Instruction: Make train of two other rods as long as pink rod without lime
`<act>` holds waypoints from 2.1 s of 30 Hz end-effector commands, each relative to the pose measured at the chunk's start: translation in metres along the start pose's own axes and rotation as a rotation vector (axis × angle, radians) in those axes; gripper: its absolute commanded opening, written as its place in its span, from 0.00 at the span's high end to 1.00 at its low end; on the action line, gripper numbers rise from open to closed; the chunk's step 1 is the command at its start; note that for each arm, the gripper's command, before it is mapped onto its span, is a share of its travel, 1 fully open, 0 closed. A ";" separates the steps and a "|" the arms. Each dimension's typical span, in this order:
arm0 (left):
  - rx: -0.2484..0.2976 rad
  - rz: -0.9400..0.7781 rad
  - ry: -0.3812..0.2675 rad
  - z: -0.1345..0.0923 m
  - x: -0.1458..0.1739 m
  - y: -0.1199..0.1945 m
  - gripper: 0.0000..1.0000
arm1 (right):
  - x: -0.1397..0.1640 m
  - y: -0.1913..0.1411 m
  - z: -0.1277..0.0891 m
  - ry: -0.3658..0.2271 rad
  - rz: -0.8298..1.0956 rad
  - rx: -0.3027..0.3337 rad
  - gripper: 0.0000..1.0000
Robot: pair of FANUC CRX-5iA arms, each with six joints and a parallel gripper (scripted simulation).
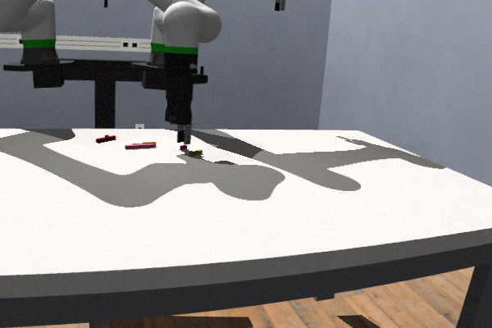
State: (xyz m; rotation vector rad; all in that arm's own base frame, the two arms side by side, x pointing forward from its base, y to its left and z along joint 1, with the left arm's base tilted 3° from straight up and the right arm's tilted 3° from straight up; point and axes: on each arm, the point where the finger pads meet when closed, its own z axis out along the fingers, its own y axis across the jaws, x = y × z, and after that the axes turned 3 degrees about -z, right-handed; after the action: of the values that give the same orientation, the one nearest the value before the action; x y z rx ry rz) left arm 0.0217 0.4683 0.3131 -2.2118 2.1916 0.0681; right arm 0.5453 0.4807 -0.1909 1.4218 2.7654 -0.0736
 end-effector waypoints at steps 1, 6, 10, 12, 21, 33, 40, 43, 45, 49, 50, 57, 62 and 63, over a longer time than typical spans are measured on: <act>0.000 0.000 -0.002 -0.001 0.000 0.000 0.00 | 0.000 0.001 -0.002 0.000 0.000 -0.002 0.46; 0.000 0.000 -0.002 -0.001 0.000 0.000 0.00 | 0.000 0.001 -0.002 0.000 0.000 -0.002 0.46; 0.000 0.000 -0.002 -0.001 0.000 0.000 0.00 | 0.000 0.001 -0.001 0.000 0.000 -0.002 0.46; 0.000 0.000 -0.002 -0.001 0.000 0.000 0.00 | 0.000 0.001 -0.001 0.000 0.000 -0.002 0.46; 0.000 0.000 -0.002 -0.001 0.000 0.000 0.00 | 0.000 0.001 0.003 0.000 0.000 -0.002 0.46; 0.000 0.000 -0.002 -0.001 0.000 0.000 0.00 | 0.000 0.001 0.011 0.000 0.000 -0.002 0.46; 0.000 0.000 -0.002 -0.001 0.000 0.000 0.00 | 0.000 0.001 0.013 0.000 0.000 -0.002 0.46; 0.000 0.000 -0.002 -0.001 0.000 0.000 0.00 | 0.000 0.001 0.013 0.000 0.000 -0.002 0.46; 0.000 0.000 -0.002 -0.001 0.000 0.000 0.00 | 0.000 0.001 0.013 0.000 0.000 -0.002 0.46; 0.000 0.000 -0.002 -0.001 0.000 0.000 0.00 | 0.000 0.001 0.013 0.000 0.000 -0.002 0.46; 0.000 0.000 -0.002 -0.001 0.000 0.000 0.00 | 0.000 0.001 0.013 0.000 0.000 -0.002 0.46; 0.000 0.000 -0.002 -0.001 0.000 0.000 0.00 | 0.000 0.001 0.013 0.000 0.000 -0.002 0.46; 0.000 0.000 -0.002 -0.001 0.000 0.000 0.00 | 0.000 0.001 0.013 0.000 0.000 -0.002 0.46; 0.000 0.000 -0.002 -0.001 0.000 0.000 0.00 | 0.000 0.001 0.013 0.000 0.000 -0.002 0.46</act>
State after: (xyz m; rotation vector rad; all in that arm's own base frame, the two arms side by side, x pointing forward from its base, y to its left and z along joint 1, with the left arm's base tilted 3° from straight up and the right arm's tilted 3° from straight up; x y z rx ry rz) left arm 0.0217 0.4683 0.3131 -2.2118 2.1916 0.0681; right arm 0.5454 0.4799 -0.2056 1.4218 2.7654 -0.0735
